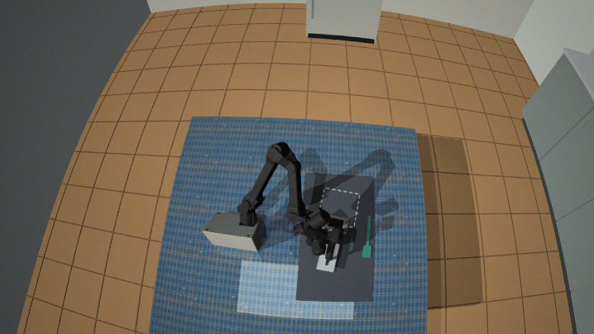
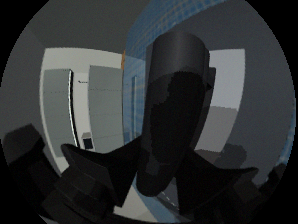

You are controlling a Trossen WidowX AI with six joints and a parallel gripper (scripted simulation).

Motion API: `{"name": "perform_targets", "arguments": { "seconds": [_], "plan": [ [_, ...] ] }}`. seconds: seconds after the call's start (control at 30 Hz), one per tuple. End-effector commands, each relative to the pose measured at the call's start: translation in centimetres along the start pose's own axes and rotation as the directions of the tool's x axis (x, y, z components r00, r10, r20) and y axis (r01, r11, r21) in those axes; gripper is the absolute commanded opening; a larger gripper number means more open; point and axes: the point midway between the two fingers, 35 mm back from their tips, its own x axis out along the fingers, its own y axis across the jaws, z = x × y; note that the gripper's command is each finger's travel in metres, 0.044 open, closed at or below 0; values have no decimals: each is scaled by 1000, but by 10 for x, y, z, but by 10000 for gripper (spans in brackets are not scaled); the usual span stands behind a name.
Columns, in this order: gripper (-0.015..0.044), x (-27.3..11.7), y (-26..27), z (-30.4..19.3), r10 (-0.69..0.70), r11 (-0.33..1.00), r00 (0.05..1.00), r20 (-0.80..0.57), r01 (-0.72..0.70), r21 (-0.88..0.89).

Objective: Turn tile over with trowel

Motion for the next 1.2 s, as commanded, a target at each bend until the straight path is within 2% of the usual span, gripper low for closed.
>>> {"name": "perform_targets", "arguments": {
  "seconds": [0.0,0.63,0.93,1.17],
  "plan": [
    [0,-7,15,-13,22,1000,1000,-8,-23,-18],
    [0,-12,19,-77,22,1000,1000,-10,-22,-16],
    [0,-11,18,-79,22,1000,1000,-10,-22,-16],
    [0,-3,8,-99,22,1000,1000,-11,-22,-15]
  ]
}}
